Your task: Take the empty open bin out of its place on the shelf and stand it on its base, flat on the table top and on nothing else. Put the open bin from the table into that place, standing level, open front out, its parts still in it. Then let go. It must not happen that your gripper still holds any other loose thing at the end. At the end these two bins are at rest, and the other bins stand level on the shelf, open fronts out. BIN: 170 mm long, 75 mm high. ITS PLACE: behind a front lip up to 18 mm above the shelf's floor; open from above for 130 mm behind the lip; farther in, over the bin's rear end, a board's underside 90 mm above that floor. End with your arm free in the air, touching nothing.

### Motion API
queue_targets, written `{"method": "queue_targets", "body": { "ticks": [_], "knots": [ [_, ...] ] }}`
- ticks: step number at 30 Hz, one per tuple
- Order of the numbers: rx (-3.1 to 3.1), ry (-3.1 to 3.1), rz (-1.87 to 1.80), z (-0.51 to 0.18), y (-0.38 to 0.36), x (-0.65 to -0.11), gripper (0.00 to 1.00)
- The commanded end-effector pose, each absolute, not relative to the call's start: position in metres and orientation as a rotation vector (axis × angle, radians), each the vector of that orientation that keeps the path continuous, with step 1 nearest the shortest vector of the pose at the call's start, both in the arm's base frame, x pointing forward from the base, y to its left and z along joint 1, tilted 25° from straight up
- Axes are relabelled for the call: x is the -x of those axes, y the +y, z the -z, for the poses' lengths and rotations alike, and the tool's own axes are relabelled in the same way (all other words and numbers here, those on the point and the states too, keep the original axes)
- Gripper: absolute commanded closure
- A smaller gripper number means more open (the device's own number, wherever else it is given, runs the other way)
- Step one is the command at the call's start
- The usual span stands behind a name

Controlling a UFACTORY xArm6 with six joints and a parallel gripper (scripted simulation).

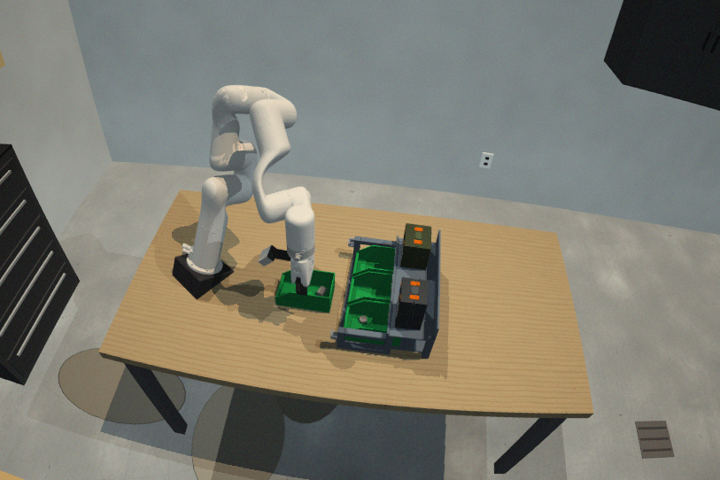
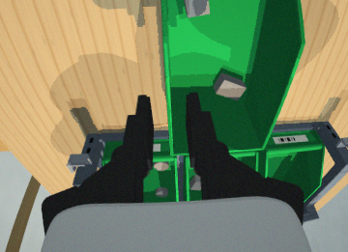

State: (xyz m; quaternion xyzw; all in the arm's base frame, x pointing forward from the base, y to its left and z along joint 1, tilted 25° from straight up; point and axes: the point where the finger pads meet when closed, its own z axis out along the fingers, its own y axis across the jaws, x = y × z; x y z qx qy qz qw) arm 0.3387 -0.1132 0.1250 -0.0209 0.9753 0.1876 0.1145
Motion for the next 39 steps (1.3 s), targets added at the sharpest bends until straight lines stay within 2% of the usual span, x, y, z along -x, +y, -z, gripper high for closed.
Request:
{"method": "queue_targets", "body": {
  "ticks": [1, 39],
  "knots": [
    [0.062, 2.857, -0.547, -0.132, -0.117, -0.338, 0.74],
    [0.062, 2.857, -0.547, -0.167, -0.131, -0.33, 0.74]
  ]
}}
